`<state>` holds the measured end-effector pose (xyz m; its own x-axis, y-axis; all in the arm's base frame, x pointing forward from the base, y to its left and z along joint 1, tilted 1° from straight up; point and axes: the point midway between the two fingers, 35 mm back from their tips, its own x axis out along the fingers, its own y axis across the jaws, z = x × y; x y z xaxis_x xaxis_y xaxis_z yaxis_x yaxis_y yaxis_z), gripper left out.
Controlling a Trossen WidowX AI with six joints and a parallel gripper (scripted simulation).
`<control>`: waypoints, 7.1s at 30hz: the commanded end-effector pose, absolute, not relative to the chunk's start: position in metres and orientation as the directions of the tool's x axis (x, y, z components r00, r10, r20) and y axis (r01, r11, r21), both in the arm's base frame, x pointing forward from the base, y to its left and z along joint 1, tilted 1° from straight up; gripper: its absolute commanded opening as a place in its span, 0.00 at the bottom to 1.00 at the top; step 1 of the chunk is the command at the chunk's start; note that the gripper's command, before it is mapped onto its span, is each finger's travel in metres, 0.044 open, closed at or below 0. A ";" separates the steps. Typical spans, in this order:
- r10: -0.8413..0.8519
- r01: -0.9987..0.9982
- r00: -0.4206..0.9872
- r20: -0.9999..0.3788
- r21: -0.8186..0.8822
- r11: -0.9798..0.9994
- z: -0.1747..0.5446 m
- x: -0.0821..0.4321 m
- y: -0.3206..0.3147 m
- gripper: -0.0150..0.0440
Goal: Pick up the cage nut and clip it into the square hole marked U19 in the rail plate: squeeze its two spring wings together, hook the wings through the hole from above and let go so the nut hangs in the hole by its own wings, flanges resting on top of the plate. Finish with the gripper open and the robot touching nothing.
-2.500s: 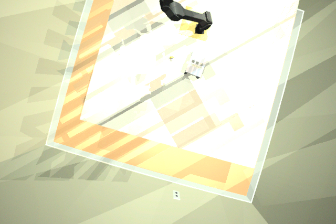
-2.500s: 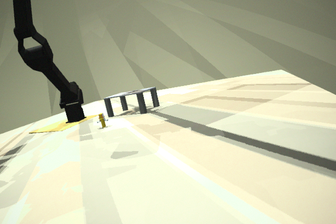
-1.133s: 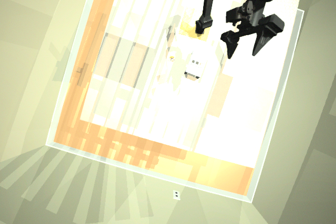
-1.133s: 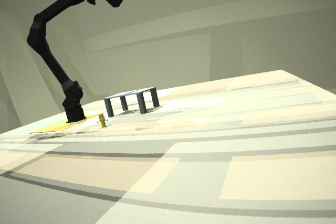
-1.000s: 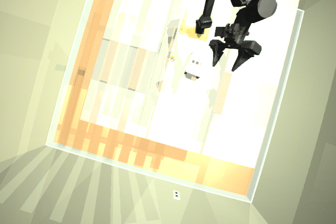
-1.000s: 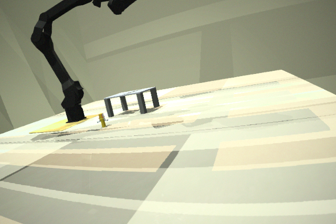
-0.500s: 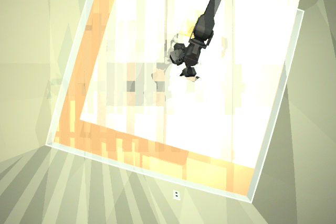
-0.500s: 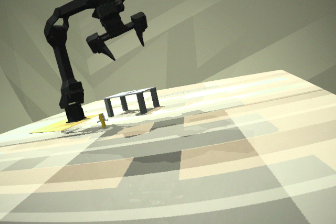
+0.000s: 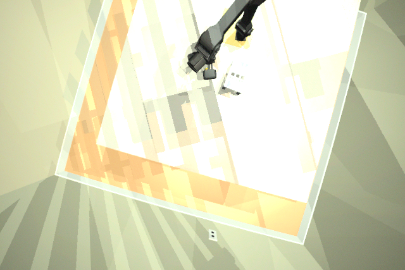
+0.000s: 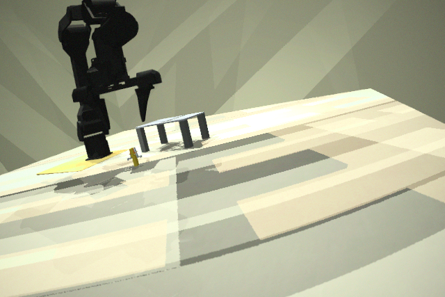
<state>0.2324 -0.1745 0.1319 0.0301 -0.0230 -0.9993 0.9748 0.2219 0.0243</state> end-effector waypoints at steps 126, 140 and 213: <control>-0.018 0.973 0.028 -0.999 0.023 0.228 0.072 0.234 -0.175 0.29; -0.014 0.974 0.032 -0.999 0.028 0.224 0.141 0.230 -0.174 0.29; 0.058 0.234 0.046 -0.997 0.067 0.970 0.163 0.261 -0.012 0.29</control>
<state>0.2613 -0.0115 0.1653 0.0427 0.0434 -0.9981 0.2368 0.9701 0.0524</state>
